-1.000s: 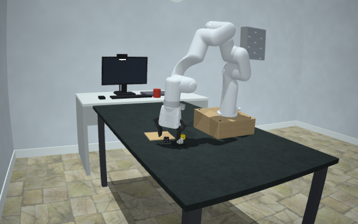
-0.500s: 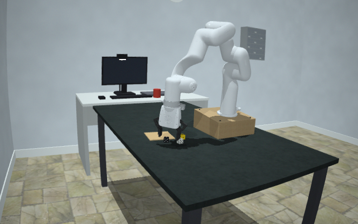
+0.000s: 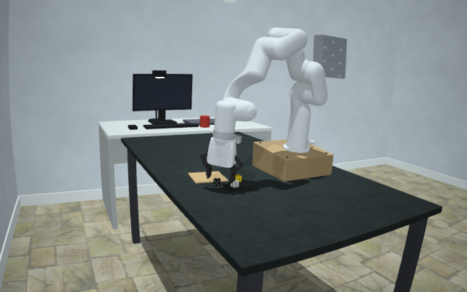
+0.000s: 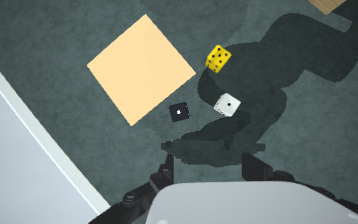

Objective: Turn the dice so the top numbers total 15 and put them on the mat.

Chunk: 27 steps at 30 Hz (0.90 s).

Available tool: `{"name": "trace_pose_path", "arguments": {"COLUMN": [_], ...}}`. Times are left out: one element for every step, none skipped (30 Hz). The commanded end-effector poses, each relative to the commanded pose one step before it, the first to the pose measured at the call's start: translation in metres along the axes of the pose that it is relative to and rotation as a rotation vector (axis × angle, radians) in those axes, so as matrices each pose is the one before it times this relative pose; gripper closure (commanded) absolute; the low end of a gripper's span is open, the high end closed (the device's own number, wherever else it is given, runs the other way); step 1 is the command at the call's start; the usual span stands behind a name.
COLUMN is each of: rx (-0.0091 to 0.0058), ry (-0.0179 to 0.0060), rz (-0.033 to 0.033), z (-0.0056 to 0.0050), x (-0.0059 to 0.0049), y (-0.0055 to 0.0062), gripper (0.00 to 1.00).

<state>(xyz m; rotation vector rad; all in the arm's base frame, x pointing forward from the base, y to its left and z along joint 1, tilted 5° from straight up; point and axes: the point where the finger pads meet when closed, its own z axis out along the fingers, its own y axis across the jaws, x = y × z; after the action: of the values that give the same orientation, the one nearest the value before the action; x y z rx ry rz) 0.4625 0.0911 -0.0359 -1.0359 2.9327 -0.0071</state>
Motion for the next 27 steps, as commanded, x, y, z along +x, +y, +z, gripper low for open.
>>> {"name": "trace_pose_path", "arguments": {"rx": [0.00167,-0.00002,-0.00004,-0.00007,-0.0001,-0.00014,-0.00018,-0.00022,-0.00025,-0.00029,-0.00032,-0.00034,-0.00035,-0.00036,-0.00035,-0.00033,0.0,0.0,-0.00029,-0.00025,-0.0002,-0.00015,-0.0001,-0.00006,-0.00002,0.0,0.0], "ry": [-0.00317,-0.00001,-0.00002,-0.00004,-0.00005,-0.00007,-0.00009,-0.0001,-0.00012,-0.00013,-0.00013,-0.00013,-0.00013,-0.00012,-0.00011,-0.0001,0.0,0.0,-0.00008,-0.00007,-0.00005,-0.00004,-0.00002,-0.00001,-0.00001,0.0,0.0], "rz": [0.00012,0.0,0.0,0.0,0.0,0.0,0.0,0.0,0.0,0.0,0.0,0.0,0.0,0.0,0.0,0.0,0.0,0.0,0.0,0.0,0.0,0.0,0.0,0.0,0.0,0.0,0.0], "z": [-0.0012,-0.00002,-0.00005,-0.00008,-0.00012,-0.00016,-0.0002,-0.00025,-0.00028,-0.00031,-0.00033,-0.00035,-0.00035,-0.00035,-0.00034,-0.00031,0.0,0.0,-0.00027,-0.00022,-0.00018,-0.00013,-0.00009,-0.00005,-0.00002,0.0,0.0], "x": [-0.00125,0.00004,0.00009,0.00017,0.00026,0.00035,0.00044,0.00053,0.00061,0.00067,0.00073,0.00076,0.00078,0.00077,0.00075,0.00069,0.0,0.0,0.0006,0.0005,0.00041,0.00029,0.0002,0.00011,0.00005,0.00001,0.0], "y": [-0.0007,0.00028,0.00071,0.00125,0.00187,0.00254,0.00319,0.00383,0.00441,0.00489,0.00527,0.00554,0.00566,0.00562,0.00542,0.00498,0.0,0.0,0.00436,0.00365,0.0029,0.00214,0.00143,0.00081,0.00032,0.00005,0.0], "gripper": [0.0,0.0,0.0,0.0,0.0,0.0,0.0,0.0,0.0,0.0,0.0,0.0,0.0,0.0,0.0,0.0,0.0,0.0,0.0,0.0,0.0,0.0,0.0,0.0,0.0,0.0,0.0]}}
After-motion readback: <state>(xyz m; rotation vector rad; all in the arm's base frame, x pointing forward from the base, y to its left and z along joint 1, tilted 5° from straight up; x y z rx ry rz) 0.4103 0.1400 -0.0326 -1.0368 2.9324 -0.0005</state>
